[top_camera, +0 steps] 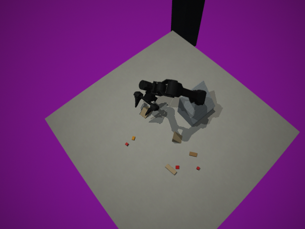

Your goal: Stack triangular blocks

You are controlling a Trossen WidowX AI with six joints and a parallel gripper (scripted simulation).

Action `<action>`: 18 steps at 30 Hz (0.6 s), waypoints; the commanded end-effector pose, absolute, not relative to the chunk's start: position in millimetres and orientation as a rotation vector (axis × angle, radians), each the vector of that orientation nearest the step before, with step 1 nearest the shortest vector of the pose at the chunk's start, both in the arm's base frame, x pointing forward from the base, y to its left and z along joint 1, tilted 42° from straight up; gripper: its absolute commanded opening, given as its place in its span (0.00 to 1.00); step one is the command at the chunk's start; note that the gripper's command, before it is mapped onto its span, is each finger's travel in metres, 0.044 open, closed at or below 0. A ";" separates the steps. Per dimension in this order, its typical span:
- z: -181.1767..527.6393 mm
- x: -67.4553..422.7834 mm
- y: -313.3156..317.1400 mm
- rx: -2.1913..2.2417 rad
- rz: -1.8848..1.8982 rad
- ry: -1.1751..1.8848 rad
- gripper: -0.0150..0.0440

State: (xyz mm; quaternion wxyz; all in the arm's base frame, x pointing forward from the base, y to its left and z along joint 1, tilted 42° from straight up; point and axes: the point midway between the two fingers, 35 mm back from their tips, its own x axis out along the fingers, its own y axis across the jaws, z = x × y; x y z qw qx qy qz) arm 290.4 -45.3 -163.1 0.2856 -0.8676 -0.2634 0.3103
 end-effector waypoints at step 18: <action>-162.7 210.9 -88.5 -2.336 0.938 -0.691 1.00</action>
